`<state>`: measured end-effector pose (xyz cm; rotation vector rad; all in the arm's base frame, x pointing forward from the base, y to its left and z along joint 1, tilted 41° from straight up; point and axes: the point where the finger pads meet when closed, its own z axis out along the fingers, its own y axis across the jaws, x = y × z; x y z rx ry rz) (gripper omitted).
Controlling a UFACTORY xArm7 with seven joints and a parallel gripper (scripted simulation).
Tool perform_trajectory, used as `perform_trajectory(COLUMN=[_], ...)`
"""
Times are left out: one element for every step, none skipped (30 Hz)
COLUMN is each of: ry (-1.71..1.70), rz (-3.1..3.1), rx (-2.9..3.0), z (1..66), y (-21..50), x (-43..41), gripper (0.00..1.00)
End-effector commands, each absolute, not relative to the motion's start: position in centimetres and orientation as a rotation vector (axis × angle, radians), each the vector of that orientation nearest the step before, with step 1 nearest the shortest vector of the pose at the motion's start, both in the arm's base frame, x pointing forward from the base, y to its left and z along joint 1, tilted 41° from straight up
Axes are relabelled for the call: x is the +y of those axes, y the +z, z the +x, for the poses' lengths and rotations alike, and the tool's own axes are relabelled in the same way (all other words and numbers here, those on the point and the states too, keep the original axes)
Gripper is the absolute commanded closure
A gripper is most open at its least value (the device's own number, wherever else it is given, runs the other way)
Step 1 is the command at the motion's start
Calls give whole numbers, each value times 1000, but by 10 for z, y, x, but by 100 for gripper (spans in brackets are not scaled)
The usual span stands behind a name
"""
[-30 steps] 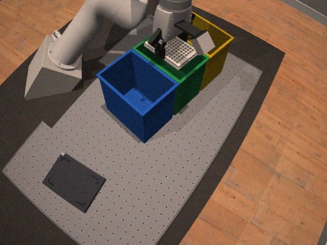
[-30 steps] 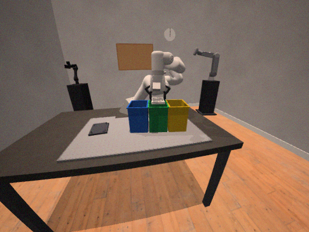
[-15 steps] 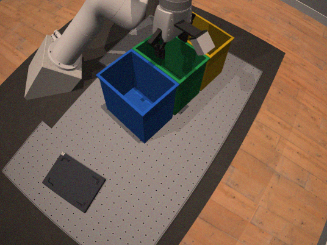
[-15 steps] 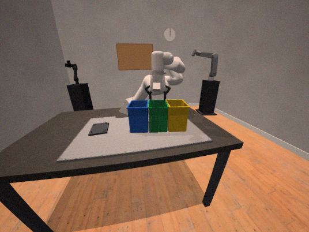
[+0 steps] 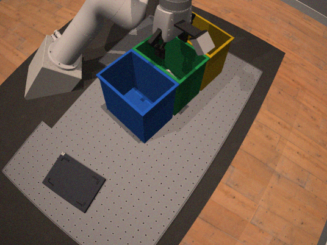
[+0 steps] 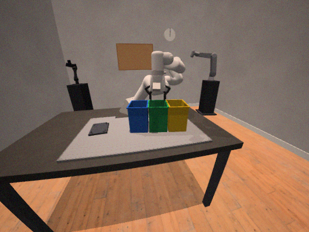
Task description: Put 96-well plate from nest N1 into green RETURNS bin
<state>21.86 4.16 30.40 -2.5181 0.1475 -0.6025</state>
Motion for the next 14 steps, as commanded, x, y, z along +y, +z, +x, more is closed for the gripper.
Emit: perform_trajectory(ry=[-606,-606,-606,-606,-605,-605,-605,-605,-605,-605,-605,-605,-605,-605], rz=[-2518,-2518,-2518,-2518,-2518,-2518,-2518,-2518,-2518,-2518,-2518,-2518,-2518,-2518], rx=[147,147,147,147,147,147,147,147,147,147,147,147,147,147], z=[219,219,219,219,218,216,215,214,214,214,214,214,214,214], y=[305,305,305,305,307,309,311,313,313,313,313,313,313,313], x=[41,41,41,41,40,39,37,36,36,36,36,36,36,36], gripper=[0,0,0,0,0,0,0,0,0,0,0,0,0,0])
